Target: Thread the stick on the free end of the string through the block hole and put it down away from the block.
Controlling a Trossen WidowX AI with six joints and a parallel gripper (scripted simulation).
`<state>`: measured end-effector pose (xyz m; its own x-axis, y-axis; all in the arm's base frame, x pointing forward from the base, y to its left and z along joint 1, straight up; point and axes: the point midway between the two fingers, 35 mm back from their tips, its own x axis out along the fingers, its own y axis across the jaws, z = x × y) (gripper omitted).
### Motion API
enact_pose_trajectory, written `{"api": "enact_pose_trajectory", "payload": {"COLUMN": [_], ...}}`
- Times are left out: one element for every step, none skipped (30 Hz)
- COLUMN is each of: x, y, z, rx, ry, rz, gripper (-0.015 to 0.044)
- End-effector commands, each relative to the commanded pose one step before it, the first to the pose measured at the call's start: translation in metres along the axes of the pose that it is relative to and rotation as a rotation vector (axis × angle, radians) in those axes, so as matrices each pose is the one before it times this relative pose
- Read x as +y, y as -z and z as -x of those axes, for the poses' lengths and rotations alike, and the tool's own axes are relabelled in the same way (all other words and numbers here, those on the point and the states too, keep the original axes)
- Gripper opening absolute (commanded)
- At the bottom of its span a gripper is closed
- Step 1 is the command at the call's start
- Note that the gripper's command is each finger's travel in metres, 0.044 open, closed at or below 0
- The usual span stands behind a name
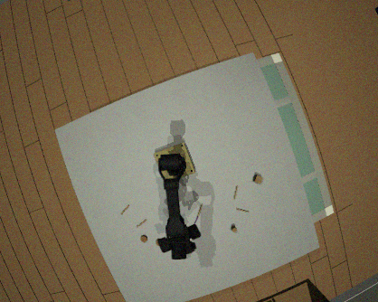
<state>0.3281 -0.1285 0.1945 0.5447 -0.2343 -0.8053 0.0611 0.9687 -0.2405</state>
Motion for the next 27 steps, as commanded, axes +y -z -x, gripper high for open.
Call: {"api": "enact_pose_trajectory", "payload": {"x": [-0.00087, 0.00157, 0.00177, 0.00196, 0.00215, 0.00234, 0.00251, 0.00267, 0.00283, 0.00299, 0.00312, 0.00324, 0.00336, 0.00347, 0.00134, 0.00047, 0.00000, 0.00000, 0.00000, 0.00000, 0.00000, 0.00000, 0.00000, 0.00000, 0.00000, 0.00000, 0.00000], "y": [0.05738, 0.00441, 0.00430, 0.00418, 0.00404, 0.00391, 0.00377, 0.00361, 0.00344, 0.00328, 0.00309, 0.00290, 0.00271, 0.00251, 0.00089, 0.00030, 0.00000, 0.00000, 0.00000, 0.00000, 0.00000, 0.00000, 0.00000, 0.00000, 0.00000, 0.00000, 0.00000], "z": [-0.04871, -0.00525, -0.00524, -0.00523, -0.00521, -0.00521, -0.00520, -0.00518, -0.00516, -0.00516, -0.00514, -0.00512, -0.00511, -0.00509, -0.00195, -0.00068, 0.00000, 0.00000, 0.00000, 0.00000, 0.00000, 0.00000, 0.00000, 0.00000, 0.00000, 0.00000, 0.00000], "rx": [0.22057, 0.01694, 0.01589, 0.01478, 0.01357, 0.01238, 0.01111, 0.00977, 0.00842, 0.00704, 0.00560, 0.00415, 0.00267, 0.00118, 0.00006, -0.00003, 0.00000, 0.00000, 0.00000, 0.00000, 0.00000, 0.00000, 0.00000, 0.00000, 0.00000, 0.00000, 0.00000], "ry": [-0.13626, -0.01818, -0.01916, -0.02008, -0.02089, -0.02173, -0.02245, -0.02306, -0.02364, -0.02418, -0.02454, -0.02487, -0.02513, -0.02526, -0.00965, -0.00334, 0.00000, 0.00000, 0.00000, 0.00000, 0.00000, 0.00000, 0.00000, 0.00000, 0.00000, 0.00000, 0.00000], "rz": [0.4295, 0.0440, 0.0440, 0.0440, 0.0439, 0.0440, 0.0440, 0.0440, 0.0440, 0.0441, 0.0440, 0.0441, 0.0441, 0.0441, 0.0168, 0.0058, 0.0000, 0.0000, 0.0000, 0.0000, 0.0000, 0.0000, 0.0000, 0.0000, 0.0000, 0.0000, 0.0000], "gripper": [0.0440, 0.0440, 0.0440, 0.0440, 0.0440, 0.0440, 0.0440, 0.0440, 0.0440, 0.0440, 0.0440, 0.0440, 0.0440, 0.0440, 0.0440, 0.0440, 0.0440, 0.0440, 0.0440, 0.0440, 0.0440, 0.0440, 0.0440, 0.0440, 0.0440, 0.0440, 0.0440]}}
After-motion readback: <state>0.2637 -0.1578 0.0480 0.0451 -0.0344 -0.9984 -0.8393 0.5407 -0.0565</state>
